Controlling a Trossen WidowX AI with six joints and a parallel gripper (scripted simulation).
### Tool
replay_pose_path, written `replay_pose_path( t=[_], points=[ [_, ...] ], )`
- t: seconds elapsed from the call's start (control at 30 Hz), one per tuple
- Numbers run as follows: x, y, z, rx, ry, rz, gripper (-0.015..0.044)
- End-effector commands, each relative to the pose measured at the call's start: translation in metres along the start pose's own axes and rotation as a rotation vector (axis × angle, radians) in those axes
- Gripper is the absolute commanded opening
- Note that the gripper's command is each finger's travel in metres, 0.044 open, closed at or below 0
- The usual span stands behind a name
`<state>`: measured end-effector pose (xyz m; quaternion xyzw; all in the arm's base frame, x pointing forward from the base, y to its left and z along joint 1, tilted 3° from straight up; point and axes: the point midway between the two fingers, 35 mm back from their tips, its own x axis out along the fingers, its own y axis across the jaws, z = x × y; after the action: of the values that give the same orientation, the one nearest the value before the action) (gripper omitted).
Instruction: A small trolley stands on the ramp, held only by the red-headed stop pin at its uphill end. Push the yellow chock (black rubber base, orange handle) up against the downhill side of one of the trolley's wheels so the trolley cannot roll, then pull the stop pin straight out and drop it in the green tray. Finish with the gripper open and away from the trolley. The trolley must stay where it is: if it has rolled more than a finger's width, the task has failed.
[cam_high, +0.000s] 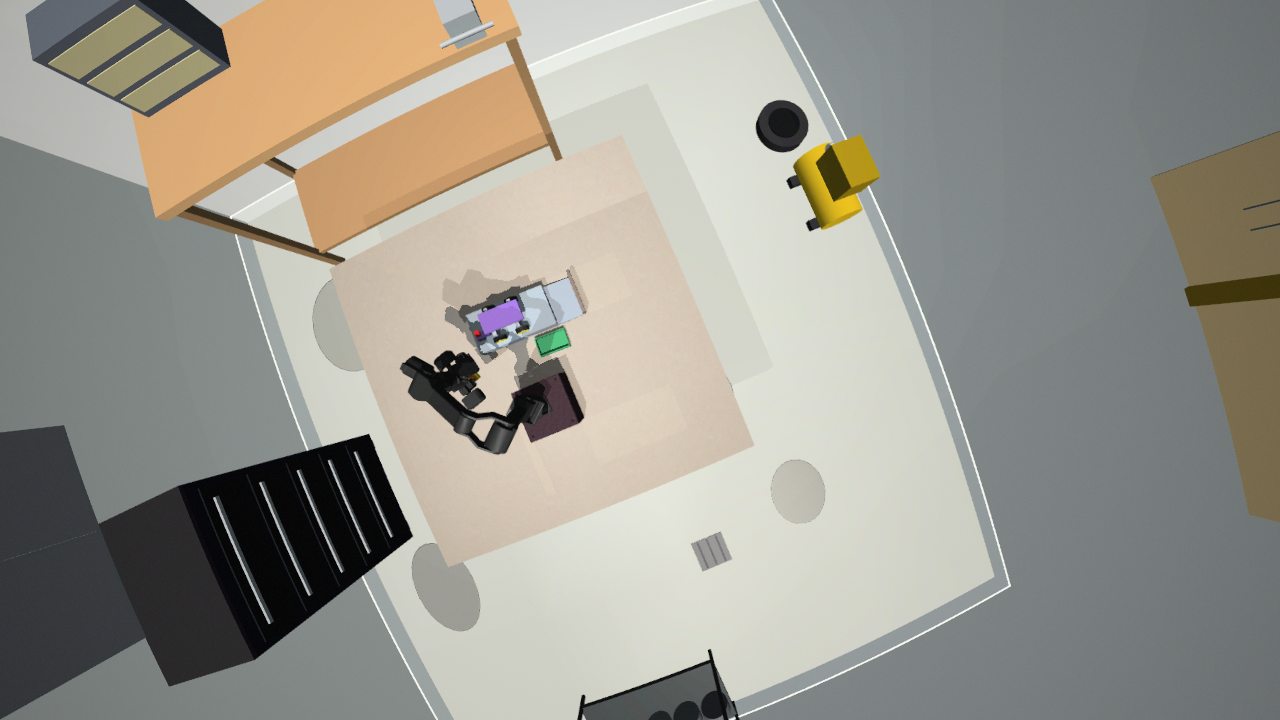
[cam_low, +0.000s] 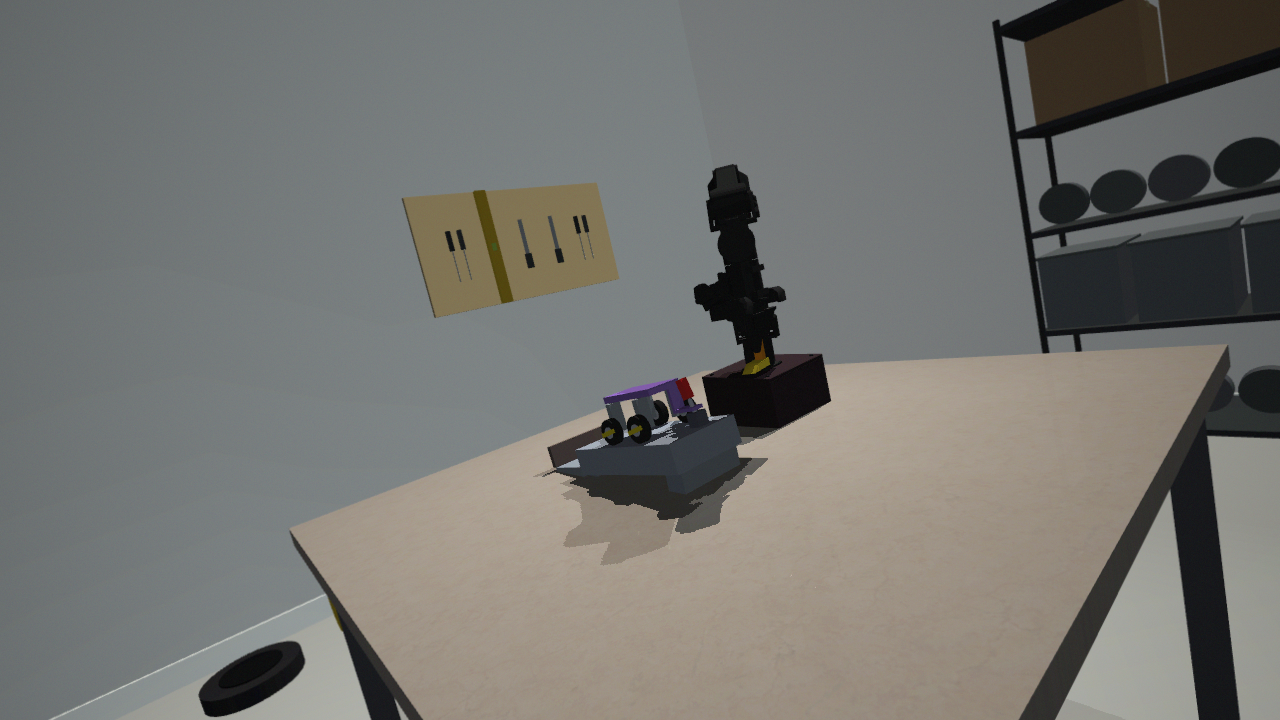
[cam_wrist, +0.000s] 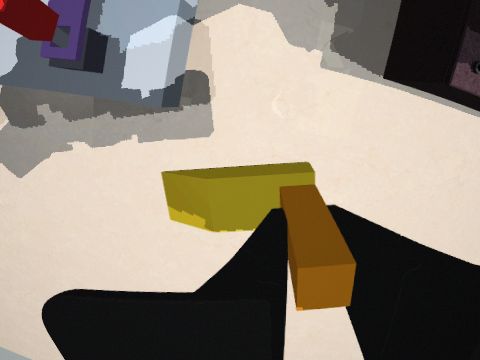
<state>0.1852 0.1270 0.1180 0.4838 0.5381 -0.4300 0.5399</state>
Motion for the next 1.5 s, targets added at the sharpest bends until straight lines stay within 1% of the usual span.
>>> replay_pose_path(
  t=[0.0,1.13,1.37,1.47],
  points=[
    [-0.0005,-0.0003,-0.0004,-0.116,0.002,-0.001,0.0000],
    [-0.0006,-0.0003,-0.0004,-1.277,0.002,0.002,0.0000],
    [-0.0006,-0.0003,0.0002,-1.300,0.002,0.002,0.0000],
    [0.0000,-0.0001,0.0081,-1.300,0.002,0.002,0.0000]
  ],
)
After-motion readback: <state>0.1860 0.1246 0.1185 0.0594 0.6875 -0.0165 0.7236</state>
